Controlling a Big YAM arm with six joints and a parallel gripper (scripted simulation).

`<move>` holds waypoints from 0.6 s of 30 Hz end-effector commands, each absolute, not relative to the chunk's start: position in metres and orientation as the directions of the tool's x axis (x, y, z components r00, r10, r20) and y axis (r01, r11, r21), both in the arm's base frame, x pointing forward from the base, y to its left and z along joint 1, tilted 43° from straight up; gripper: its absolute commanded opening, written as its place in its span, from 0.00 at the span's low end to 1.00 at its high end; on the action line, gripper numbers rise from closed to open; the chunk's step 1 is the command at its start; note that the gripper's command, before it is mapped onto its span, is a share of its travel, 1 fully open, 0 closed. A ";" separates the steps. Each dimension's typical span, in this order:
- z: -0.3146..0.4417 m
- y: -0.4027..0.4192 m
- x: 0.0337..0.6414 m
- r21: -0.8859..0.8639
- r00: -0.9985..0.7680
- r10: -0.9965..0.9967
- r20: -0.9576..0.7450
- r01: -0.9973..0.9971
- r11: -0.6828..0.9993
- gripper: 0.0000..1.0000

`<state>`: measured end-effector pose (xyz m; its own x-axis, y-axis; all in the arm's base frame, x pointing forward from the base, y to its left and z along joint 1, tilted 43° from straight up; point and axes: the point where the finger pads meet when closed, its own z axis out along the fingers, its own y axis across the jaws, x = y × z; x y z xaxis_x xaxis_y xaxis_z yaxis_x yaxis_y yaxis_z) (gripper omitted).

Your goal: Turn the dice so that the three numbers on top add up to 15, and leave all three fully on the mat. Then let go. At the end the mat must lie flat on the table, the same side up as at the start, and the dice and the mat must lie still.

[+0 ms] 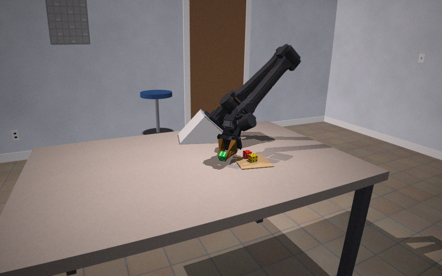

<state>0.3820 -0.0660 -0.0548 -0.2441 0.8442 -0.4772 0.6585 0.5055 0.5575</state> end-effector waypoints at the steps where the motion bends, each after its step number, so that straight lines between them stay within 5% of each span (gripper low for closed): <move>1: -0.055 -0.060 0.394 0.586 -0.220 0.852 -0.474 0.644 0.492 0.26; 18: -0.066 -0.054 0.390 0.577 -0.223 0.855 -0.468 0.656 0.487 0.26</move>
<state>0.3850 -0.0541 -0.0672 -0.2373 0.8500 -0.4704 0.6589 0.4966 0.5650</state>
